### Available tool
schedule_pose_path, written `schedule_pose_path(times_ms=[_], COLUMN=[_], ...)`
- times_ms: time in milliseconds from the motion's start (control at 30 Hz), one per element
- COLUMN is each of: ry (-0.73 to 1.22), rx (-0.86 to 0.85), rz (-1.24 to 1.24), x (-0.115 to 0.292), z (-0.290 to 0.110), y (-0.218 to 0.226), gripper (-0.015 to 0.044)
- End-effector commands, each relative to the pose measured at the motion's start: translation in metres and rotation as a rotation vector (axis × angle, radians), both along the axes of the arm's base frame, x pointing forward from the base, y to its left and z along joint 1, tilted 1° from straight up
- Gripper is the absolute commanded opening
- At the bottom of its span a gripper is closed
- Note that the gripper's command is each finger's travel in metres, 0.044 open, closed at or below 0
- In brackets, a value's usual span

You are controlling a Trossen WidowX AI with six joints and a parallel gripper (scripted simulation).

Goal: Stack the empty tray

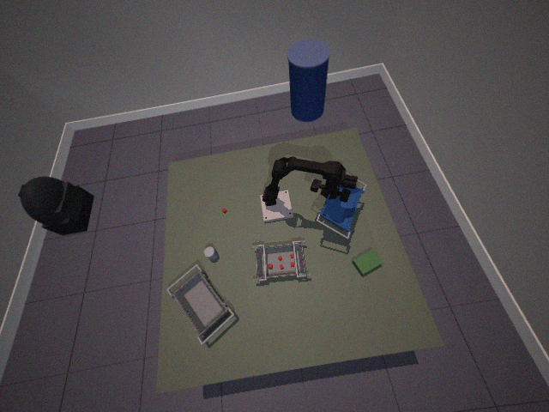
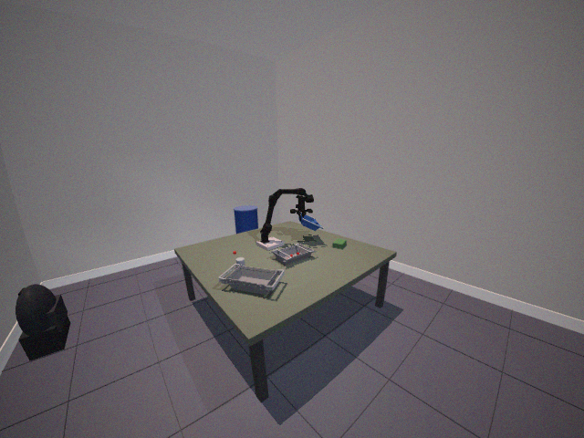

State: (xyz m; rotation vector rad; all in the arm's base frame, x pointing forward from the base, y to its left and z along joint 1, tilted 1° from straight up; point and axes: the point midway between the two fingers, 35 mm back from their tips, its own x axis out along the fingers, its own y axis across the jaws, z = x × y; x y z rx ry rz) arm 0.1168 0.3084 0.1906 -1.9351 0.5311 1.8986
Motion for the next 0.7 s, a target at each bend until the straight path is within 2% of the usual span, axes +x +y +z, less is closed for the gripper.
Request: schedule_pose_path(times_ms=[0,667], ry=[-0.007,-0.010], rx=[0.017,0.021], rz=[-0.034,-0.254], x=[0.013,0.080], z=[0.005,0.006], y=[-0.004,-0.044], gripper=[0.0000,0.0000])
